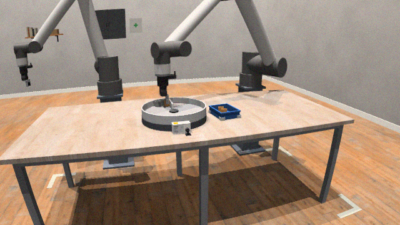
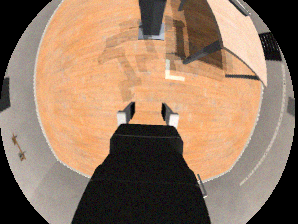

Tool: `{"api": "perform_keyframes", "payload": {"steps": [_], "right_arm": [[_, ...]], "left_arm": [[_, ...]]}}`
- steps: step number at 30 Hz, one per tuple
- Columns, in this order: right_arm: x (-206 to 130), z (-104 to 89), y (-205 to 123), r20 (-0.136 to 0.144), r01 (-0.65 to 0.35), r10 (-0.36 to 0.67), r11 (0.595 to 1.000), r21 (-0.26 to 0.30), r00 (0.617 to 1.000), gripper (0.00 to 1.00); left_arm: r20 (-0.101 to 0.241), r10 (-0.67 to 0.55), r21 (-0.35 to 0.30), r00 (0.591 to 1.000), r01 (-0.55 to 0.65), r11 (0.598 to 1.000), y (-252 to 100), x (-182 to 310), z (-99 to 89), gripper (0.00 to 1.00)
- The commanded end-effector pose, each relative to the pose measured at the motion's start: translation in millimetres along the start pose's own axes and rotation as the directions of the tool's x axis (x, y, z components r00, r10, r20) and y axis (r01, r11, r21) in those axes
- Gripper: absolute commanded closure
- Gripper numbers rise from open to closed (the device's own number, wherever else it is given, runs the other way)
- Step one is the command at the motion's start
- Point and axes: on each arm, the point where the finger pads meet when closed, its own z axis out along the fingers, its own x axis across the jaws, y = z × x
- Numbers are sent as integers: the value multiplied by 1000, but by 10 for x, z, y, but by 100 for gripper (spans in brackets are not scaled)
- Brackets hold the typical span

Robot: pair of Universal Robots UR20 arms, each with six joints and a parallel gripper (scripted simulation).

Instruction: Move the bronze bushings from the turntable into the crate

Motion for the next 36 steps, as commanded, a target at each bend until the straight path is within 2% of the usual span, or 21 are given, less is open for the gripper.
{"api": "perform_keyframes", "payload": {"steps": [1,26,31,36], "right_arm": [[1,-6,5,0,0,0,1000,-1,1000,0],[1,-6,5,0,0,0,1000,-1,1000,0],[1,-6,5,0,0,0,1000,-1,1000,0],[1,-6,5,0,0,0,1000,-1,1000,0]], "left_arm": [[0,0,-1,1000,0,1000,5,0,-12,100],[0,0,-1,1000,0,1000,5,0,-20,100],[0,0,-1,1000,0,1000,5,0,-64,100],[0,0,-1,1000,0,1000,5,0,-241,100]]}}
